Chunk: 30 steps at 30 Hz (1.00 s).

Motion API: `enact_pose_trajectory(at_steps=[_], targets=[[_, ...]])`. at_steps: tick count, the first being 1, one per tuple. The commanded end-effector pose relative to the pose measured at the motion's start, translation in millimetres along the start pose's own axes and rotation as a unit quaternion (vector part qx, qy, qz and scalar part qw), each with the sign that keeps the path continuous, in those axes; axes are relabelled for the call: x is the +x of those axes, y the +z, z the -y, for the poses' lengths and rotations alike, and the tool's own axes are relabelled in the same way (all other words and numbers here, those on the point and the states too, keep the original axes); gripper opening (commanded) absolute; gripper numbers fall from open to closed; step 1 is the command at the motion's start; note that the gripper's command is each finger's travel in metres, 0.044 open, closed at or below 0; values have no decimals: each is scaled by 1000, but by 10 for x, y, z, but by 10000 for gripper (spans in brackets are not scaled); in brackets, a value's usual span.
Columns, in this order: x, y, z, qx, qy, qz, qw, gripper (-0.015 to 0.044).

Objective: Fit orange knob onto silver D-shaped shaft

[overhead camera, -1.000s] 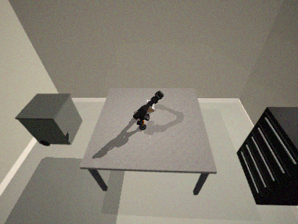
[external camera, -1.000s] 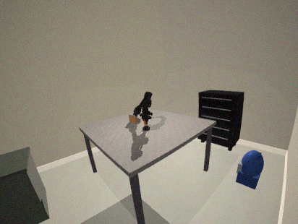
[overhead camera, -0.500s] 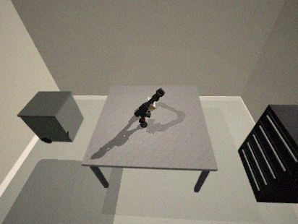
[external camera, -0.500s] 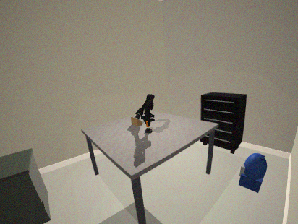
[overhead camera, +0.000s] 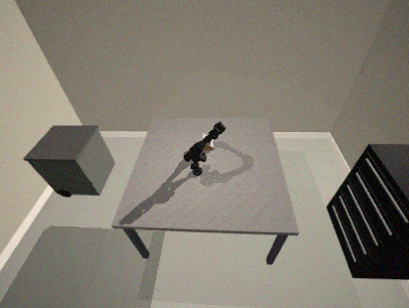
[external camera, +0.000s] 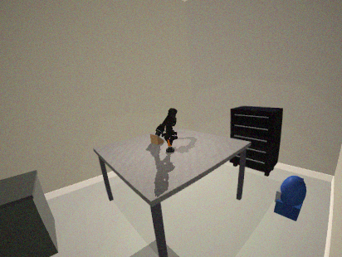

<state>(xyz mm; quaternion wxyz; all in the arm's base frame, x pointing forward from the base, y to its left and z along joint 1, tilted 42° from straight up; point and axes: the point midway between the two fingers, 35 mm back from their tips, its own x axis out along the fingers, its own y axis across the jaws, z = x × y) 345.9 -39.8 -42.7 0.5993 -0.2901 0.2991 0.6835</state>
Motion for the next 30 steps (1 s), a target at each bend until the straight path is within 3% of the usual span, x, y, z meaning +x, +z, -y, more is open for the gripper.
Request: enact_pose_trajectory(at_steps=[1,11,18,30], targets=[[1,-6,23,-2,-4,0,1000,0],[-45,-2,16,-7,-4,0,1000,0],[-59,24,-12,-107,-4,0,994,0],[2,39,-27,-107,-4,0,994,0]])
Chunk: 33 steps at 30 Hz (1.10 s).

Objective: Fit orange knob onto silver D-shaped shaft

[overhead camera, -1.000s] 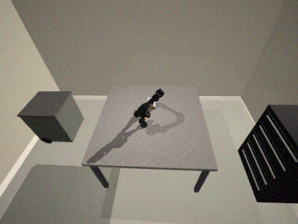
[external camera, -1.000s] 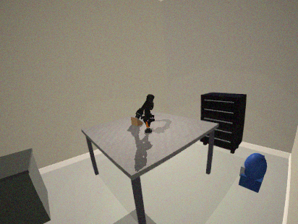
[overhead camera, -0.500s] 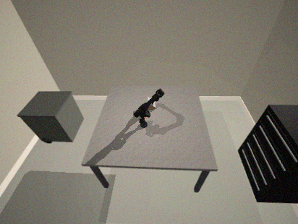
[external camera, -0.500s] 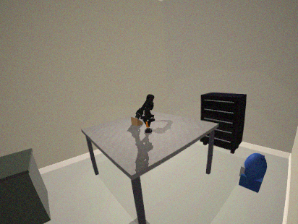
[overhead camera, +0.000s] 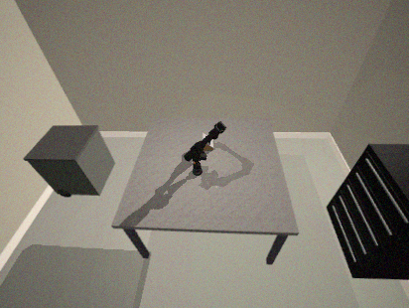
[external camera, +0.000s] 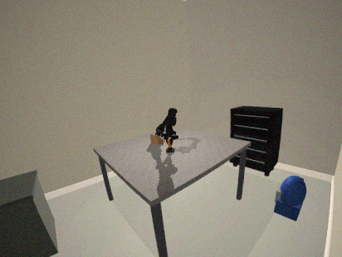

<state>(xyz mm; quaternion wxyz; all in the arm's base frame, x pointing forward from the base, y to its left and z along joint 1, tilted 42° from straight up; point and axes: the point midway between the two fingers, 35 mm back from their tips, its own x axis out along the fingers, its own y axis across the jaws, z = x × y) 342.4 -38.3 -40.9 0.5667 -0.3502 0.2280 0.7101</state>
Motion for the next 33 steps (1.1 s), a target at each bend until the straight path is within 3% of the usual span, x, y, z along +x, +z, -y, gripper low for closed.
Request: enact_pose_trajectory(at_steps=[1,11,18,33], targets=[[2,13,11,-5,-3,0,1000,0],[-44,1,18,-9,-3,0,1000,0],[-57,-13,28,-109,-3,0,994,0],[1,-37,52,-109,-4,0,994,0]])
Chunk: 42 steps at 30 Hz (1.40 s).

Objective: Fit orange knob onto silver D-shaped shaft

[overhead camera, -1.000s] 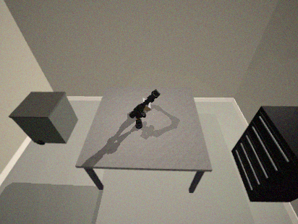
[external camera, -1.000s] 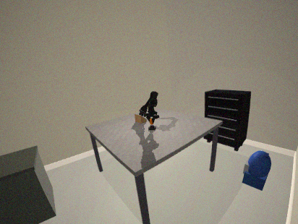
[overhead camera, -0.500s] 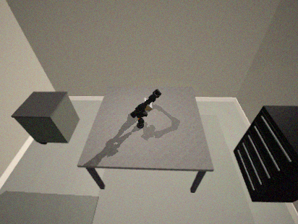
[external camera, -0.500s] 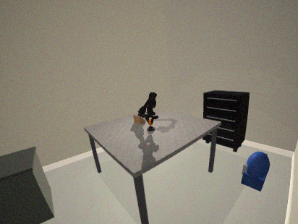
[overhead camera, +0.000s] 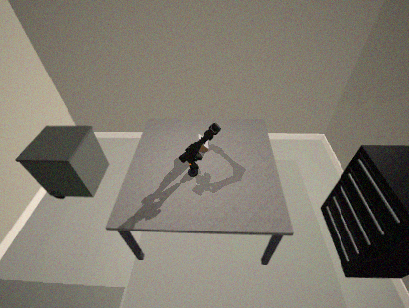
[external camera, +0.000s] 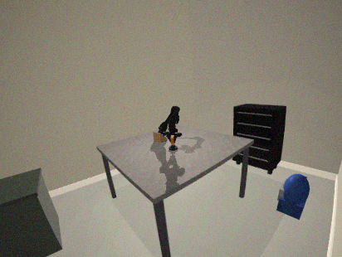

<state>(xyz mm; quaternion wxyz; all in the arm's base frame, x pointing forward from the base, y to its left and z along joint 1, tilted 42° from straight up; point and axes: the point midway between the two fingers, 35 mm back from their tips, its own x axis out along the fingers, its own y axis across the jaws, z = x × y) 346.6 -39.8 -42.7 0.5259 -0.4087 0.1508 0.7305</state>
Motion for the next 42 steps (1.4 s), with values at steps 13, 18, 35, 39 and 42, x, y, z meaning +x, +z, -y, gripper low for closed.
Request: enact_pose_trajectory(at_steps=[13,18,35,39,42], targets=[[-38,2,6,-2,-4,-1,1000,0],[-50,16,-2,-46,-4,-1,999,0],[-41,42,-13,-107,-3,-1,994,0],[-31,27,-6,-107,-3,-1,994,0],[-24,16,-2,-107,-4,-1,994,0]])
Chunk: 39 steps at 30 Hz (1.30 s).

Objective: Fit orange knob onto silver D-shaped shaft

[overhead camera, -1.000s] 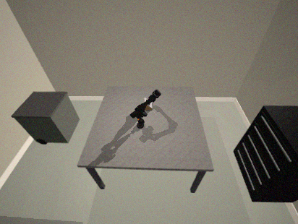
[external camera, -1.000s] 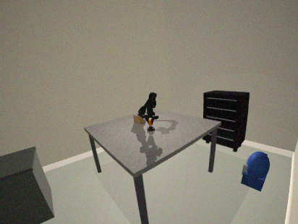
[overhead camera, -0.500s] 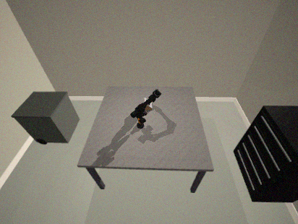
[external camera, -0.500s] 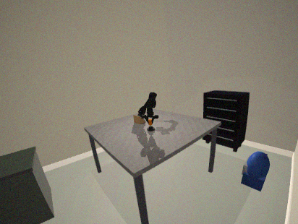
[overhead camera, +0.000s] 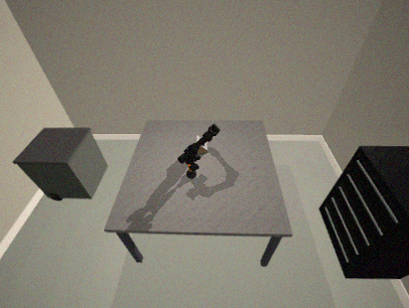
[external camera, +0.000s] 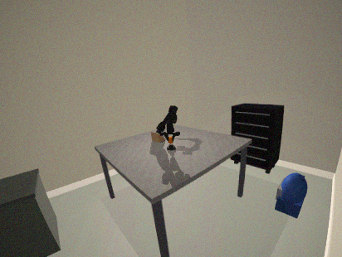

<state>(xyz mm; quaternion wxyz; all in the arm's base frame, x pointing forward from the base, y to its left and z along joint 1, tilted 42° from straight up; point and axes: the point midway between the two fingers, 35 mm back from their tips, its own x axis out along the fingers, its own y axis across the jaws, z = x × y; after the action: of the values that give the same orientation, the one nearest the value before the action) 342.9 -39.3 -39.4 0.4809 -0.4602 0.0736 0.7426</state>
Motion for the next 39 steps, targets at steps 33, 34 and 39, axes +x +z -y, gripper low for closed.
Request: enact_pose_trajectory(at_steps=[33,34,39], targets=[[20,-6,6,-3,-3,-2,1000,0],[20,-6,6,-3,-3,-2,1000,0],[-5,-2,9,-3,-3,-2,1000,0]])
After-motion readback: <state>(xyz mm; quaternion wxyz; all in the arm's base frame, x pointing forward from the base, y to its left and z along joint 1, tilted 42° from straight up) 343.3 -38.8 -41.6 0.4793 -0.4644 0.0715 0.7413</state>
